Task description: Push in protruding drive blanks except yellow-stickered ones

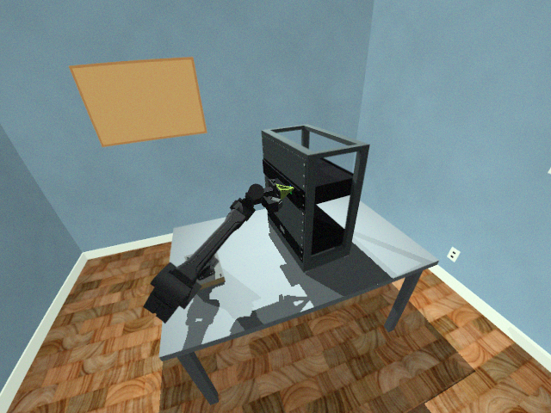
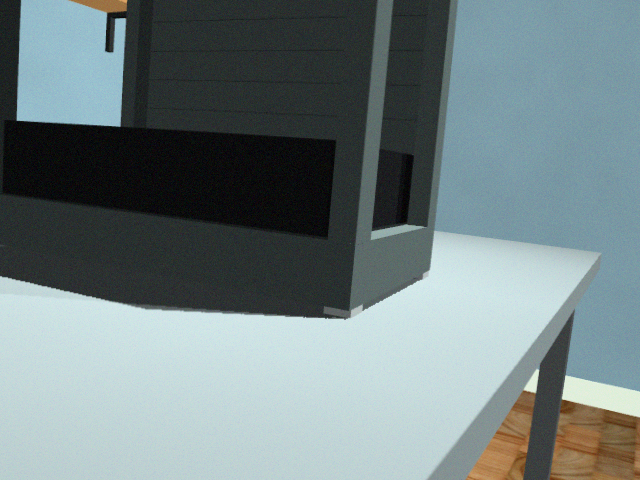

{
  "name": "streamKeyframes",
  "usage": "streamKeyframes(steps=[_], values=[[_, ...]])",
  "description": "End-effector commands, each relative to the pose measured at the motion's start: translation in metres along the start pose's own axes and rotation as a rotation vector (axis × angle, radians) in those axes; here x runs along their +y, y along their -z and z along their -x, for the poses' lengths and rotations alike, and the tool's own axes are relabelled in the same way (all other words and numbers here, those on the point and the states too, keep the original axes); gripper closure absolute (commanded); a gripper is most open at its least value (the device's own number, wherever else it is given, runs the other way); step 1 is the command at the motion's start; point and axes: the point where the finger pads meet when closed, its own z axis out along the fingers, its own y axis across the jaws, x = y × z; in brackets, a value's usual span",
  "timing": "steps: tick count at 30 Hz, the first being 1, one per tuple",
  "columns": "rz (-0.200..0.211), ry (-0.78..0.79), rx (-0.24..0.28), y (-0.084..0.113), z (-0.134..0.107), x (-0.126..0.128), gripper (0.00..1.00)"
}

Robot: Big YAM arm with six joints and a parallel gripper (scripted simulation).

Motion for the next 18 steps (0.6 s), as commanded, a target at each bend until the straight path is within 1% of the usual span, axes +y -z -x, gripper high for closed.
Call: streamKeyframes(steps=[1,3,4,5,6,7,8,10,16,18], values=[[-0.024,-0.002,0.003,-0.022,-0.004,-0.002,1.00],[-0.031,0.006,0.011,-0.018,-0.008,-0.008,1.00],[-0.048,0.023,0.029,-0.011,-0.017,-0.021,1.00],[-0.052,0.025,0.027,-0.008,-0.017,-0.023,1.00],[-0.035,0.024,0.044,0.002,-0.025,-0.015,1.00],[-0.033,0.025,0.046,0.008,-0.026,-0.014,1.00],[-0.022,0.013,0.035,0.016,-0.018,-0.010,1.00],[-0.022,0.013,0.035,0.016,-0.018,-0.010,1.00],[-0.022,0.017,0.033,0.069,-0.018,-0.012,1.00],[-0.022,0.021,0.033,0.084,-0.019,-0.012,1.00]])
